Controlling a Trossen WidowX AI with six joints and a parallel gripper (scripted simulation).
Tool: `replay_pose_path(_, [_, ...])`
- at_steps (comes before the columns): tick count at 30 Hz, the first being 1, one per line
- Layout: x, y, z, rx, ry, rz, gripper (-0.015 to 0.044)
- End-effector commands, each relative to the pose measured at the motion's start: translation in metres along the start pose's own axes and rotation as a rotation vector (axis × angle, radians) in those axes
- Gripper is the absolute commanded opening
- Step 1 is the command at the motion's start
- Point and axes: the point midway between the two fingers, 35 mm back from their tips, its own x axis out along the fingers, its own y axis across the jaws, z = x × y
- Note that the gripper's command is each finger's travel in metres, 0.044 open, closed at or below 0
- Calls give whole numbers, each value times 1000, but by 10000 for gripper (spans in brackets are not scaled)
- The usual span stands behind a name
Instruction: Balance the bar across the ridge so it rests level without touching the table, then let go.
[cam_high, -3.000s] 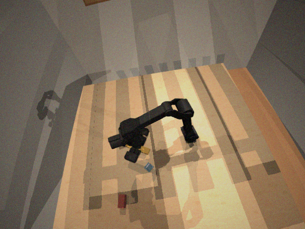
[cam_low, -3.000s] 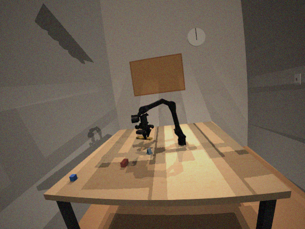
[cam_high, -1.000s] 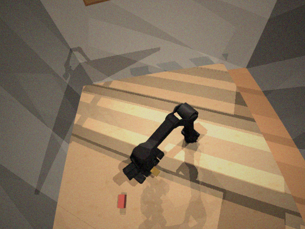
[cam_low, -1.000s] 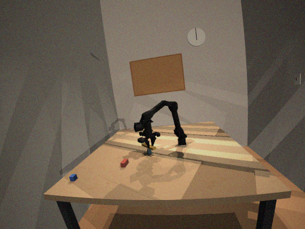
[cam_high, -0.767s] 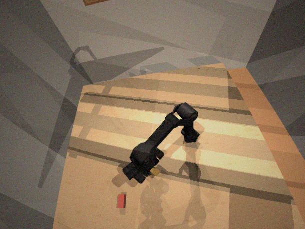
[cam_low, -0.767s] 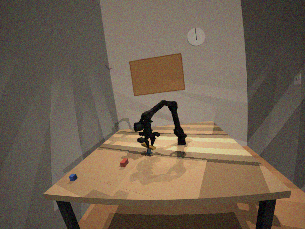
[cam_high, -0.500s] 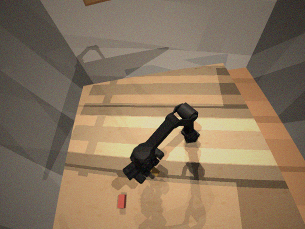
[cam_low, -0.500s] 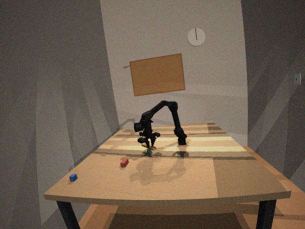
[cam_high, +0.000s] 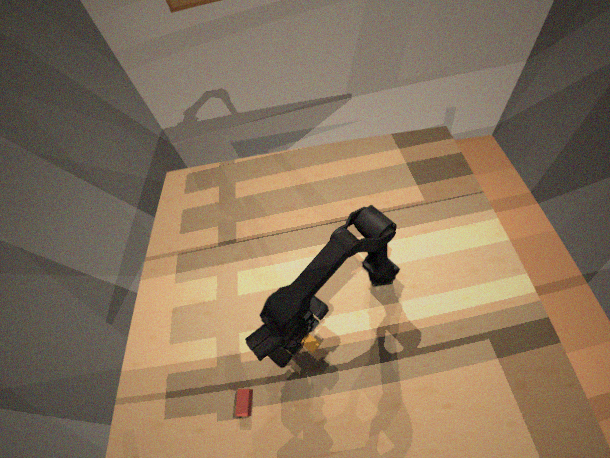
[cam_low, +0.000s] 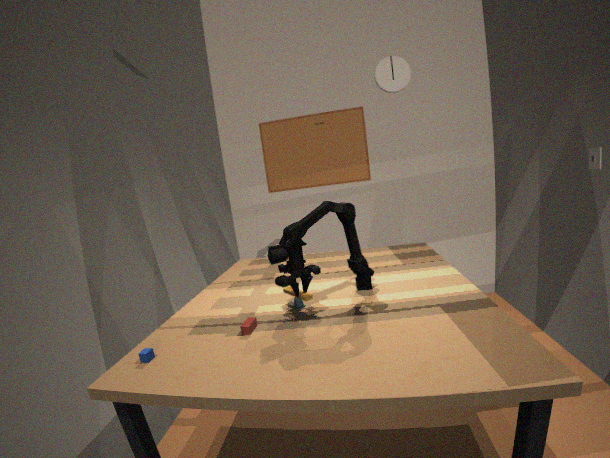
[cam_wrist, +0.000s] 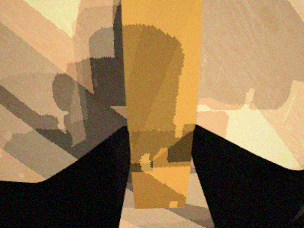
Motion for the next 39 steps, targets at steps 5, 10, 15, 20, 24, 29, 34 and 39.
replay_pose_path(5, [1, 1, 0, 5, 3, 2, 0])
replay_pose_path(10, [1, 1, 0, 5, 3, 2, 0])
replay_pose_path(15, [2, 1, 0, 5, 3, 2, 0])
replay_pose_path(20, [2, 1, 0, 5, 3, 2, 0])
replay_pose_path(24, [2, 1, 0, 5, 3, 2, 0])
replay_pose_path(29, [3, 1, 0, 5, 3, 2, 0])
replay_pose_path(34, [3, 1, 0, 5, 3, 2, 0])
replay_pose_path(39, [4, 1, 0, 5, 3, 2, 0])
